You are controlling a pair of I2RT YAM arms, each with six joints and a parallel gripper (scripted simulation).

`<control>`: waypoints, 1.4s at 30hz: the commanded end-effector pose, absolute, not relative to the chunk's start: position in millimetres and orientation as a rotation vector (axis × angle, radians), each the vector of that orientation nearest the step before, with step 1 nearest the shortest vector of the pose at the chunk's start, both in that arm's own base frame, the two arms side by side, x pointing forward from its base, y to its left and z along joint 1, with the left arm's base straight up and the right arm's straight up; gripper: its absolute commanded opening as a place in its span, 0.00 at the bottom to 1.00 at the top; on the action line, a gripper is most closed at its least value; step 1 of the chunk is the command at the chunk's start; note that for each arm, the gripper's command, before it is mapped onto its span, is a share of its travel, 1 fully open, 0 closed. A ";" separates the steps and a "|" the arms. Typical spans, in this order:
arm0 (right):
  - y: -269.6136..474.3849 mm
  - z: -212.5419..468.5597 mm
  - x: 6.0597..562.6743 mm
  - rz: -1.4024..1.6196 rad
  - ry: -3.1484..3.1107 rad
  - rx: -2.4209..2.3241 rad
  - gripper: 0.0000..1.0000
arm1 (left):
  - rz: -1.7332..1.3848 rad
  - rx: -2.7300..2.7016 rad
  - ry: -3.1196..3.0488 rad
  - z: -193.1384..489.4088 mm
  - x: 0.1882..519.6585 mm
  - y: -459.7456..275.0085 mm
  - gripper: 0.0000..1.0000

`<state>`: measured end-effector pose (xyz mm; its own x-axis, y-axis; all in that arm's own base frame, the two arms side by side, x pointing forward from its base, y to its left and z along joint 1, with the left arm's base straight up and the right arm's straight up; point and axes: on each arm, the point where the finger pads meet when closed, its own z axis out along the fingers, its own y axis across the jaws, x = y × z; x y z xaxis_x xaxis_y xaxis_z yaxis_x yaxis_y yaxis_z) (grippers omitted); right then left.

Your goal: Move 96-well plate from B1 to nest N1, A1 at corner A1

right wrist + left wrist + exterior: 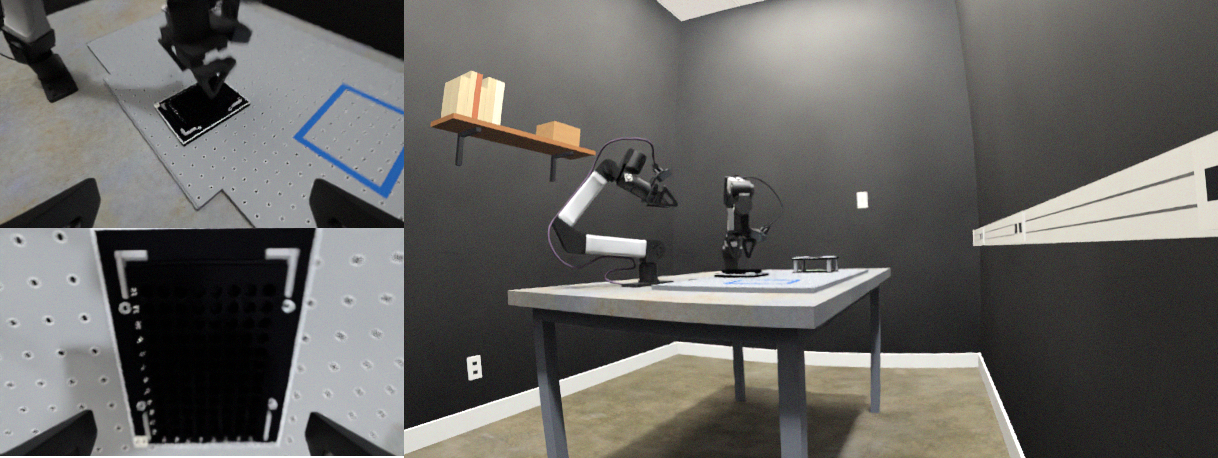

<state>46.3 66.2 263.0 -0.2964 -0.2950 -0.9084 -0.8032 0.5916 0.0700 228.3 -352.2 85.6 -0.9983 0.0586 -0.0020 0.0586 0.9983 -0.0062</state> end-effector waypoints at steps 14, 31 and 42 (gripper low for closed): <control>61.1 259.1 39.3 0.642 1.779 -0.935 1.00 | -0.006 0.072 3.134 69.9 225.8 -357.1 1.00; 61.3 260.7 40.5 0.644 1.778 -0.927 1.00 | 0.014 0.071 3.142 41.5 224.5 -357.3 1.00; 61.3 260.7 40.5 0.644 1.778 -0.927 1.00 | -0.009 0.071 3.128 37.4 226.2 -358.6 0.93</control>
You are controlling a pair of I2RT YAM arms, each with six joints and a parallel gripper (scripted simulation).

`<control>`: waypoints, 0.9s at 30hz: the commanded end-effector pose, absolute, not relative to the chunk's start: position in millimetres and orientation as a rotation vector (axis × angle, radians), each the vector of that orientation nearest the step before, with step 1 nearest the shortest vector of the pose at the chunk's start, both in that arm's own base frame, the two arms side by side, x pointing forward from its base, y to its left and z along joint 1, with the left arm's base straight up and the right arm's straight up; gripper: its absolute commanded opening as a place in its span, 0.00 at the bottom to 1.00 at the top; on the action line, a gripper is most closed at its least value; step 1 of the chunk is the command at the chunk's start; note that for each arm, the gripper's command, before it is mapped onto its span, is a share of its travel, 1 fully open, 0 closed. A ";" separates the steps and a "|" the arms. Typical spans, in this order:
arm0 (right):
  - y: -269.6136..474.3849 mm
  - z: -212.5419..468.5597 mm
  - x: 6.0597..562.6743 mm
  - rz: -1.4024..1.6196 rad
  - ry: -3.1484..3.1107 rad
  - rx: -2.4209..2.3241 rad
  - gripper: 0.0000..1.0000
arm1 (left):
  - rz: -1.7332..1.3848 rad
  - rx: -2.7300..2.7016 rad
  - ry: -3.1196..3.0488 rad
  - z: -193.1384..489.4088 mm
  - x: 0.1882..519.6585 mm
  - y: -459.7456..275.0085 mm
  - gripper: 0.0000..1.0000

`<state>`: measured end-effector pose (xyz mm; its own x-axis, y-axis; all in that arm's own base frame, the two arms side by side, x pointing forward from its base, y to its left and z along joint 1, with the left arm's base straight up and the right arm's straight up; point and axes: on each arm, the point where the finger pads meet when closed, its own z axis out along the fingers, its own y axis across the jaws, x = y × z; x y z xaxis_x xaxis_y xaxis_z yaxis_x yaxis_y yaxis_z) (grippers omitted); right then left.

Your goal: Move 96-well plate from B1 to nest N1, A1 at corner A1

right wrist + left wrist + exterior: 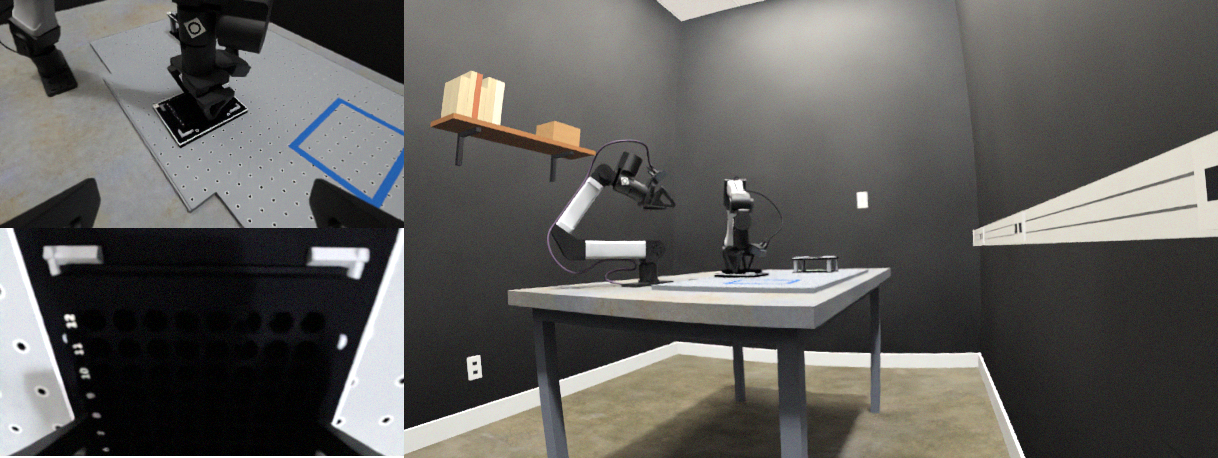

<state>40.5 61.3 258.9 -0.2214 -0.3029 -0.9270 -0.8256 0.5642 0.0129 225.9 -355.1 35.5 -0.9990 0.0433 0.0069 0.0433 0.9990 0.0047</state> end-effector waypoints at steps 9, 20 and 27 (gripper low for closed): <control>61.3 260.7 40.5 0.644 1.778 -0.927 1.00 | 0.032 -0.073 -3.156 58.5 225.3 -358.0 0.67; 61.3 260.7 40.5 0.644 1.778 -0.927 1.00 | 0.043 -0.075 -3.162 126.9 238.9 -339.6 0.81; 70.2 277.9 47.3 0.653 1.739 -0.906 1.00 | 0.044 -0.140 -3.167 141.2 267.5 -301.7 0.81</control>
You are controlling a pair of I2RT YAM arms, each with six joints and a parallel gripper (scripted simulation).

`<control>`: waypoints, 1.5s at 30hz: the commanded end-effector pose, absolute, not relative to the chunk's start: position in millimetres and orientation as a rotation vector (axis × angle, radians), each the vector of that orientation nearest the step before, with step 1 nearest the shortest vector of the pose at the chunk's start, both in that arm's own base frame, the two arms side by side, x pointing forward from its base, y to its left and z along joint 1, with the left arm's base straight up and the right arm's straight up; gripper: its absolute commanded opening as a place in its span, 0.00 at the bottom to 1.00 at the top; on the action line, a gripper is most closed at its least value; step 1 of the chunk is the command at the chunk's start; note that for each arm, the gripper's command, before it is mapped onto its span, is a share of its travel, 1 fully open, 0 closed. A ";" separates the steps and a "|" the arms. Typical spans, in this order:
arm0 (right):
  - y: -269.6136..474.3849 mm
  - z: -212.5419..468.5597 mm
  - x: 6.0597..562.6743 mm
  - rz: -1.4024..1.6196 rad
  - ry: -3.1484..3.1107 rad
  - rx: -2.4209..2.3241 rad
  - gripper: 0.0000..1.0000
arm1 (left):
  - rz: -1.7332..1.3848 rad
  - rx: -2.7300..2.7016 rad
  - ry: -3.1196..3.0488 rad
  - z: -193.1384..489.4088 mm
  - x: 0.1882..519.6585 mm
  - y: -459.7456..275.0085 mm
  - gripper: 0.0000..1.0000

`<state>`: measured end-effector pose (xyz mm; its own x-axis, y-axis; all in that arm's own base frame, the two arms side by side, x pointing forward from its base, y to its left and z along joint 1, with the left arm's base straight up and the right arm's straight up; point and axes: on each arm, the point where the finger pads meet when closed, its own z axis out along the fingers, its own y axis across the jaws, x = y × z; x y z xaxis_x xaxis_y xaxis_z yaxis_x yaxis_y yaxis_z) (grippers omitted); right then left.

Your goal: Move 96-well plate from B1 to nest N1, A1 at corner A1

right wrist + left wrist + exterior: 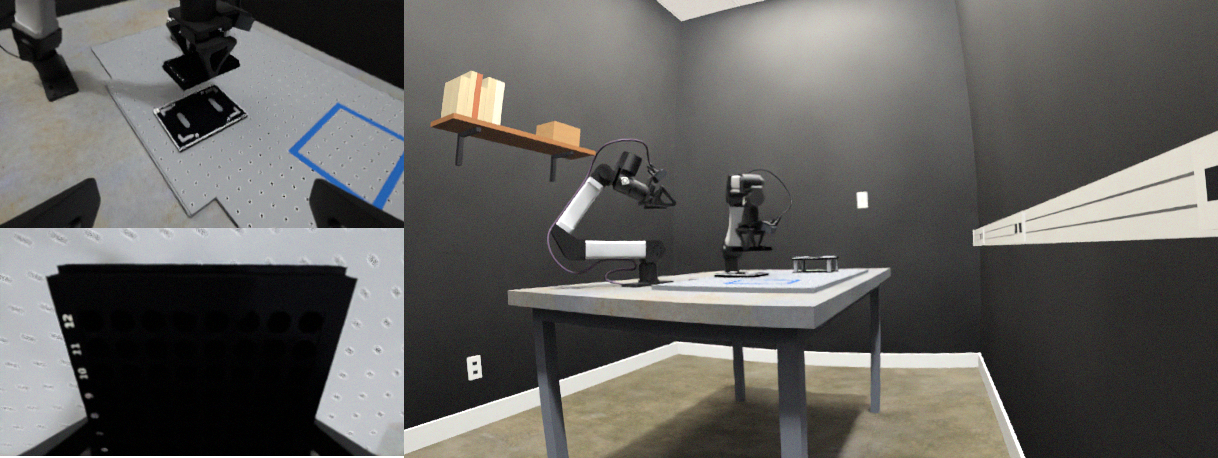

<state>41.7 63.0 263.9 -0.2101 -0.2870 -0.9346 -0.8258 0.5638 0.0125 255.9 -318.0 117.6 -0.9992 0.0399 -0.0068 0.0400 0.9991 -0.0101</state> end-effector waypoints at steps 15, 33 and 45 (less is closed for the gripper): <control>165.2 356.8 112.3 0.690 1.636 -0.864 1.00 | 0.010 0.225 3.149 129.2 354.1 -172.7 0.81; 330.2 321.0 217.8 0.667 1.692 -0.913 1.00 | 0.004 0.028 3.160 122.1 424.7 -72.3 0.81; 353.9 299.0 232.3 0.653 1.731 -0.935 1.00 | -0.002 0.028 3.134 131.2 426.3 -72.5 0.81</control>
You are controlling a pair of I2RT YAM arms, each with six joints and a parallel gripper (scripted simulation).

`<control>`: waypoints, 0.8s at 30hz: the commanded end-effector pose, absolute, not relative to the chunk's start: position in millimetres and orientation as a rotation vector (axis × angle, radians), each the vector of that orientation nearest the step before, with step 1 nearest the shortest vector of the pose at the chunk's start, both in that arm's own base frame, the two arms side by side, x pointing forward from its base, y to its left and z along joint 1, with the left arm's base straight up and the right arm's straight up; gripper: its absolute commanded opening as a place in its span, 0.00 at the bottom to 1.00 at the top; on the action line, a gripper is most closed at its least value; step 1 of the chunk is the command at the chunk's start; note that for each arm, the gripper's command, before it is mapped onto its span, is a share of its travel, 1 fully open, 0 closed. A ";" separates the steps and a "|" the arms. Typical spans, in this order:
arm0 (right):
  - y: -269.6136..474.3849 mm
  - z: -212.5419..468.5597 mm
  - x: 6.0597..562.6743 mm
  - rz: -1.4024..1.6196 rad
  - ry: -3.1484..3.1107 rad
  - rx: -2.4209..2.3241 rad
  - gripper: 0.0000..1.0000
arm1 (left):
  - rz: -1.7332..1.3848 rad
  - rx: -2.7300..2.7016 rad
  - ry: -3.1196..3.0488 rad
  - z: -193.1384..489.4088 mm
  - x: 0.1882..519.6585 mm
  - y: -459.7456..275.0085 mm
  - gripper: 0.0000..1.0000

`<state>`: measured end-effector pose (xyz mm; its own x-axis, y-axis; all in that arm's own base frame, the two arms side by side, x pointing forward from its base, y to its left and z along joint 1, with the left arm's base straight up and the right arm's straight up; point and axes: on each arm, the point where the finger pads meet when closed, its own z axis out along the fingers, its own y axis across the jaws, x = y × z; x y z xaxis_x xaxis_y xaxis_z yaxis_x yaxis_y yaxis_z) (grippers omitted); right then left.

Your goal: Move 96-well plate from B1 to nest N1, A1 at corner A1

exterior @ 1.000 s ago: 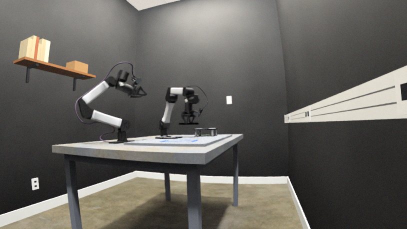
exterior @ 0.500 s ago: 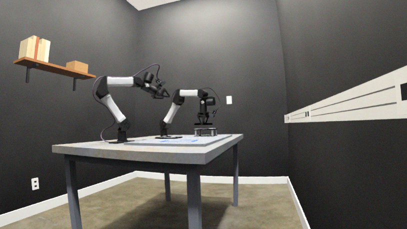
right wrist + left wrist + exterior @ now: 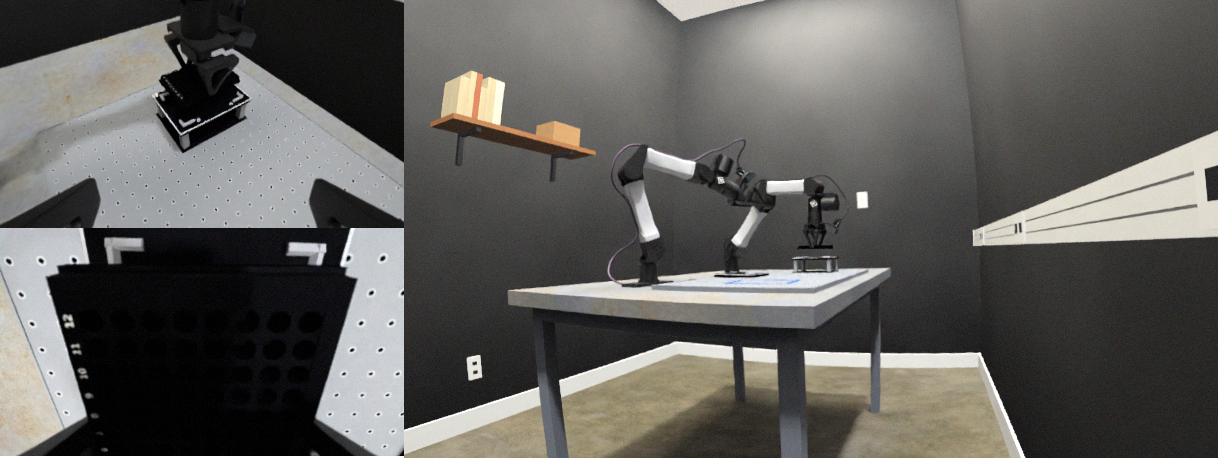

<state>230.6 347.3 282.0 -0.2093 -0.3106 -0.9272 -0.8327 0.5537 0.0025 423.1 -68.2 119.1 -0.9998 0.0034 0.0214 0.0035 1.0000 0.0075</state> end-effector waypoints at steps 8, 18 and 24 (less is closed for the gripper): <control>353.0 301.3 231.8 0.655 1.726 -0.932 1.00 | -0.001 -0.052 -3.158 123.1 424.2 -78.8 0.81; 353.0 301.4 231.8 0.655 1.725 -0.932 1.00 | 0.007 -0.042 -3.184 125.2 428.7 -72.1 0.81; 353.0 301.4 231.8 0.655 1.726 -0.932 1.00 | 0.010 -0.031 -3.200 121.0 430.6 -70.4 0.81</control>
<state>231.7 348.9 284.5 -0.2042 -0.3029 -0.9309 -0.8327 0.5537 0.0025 424.1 -75.3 102.2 -0.9995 0.0262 0.0190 0.0263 0.9996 0.0054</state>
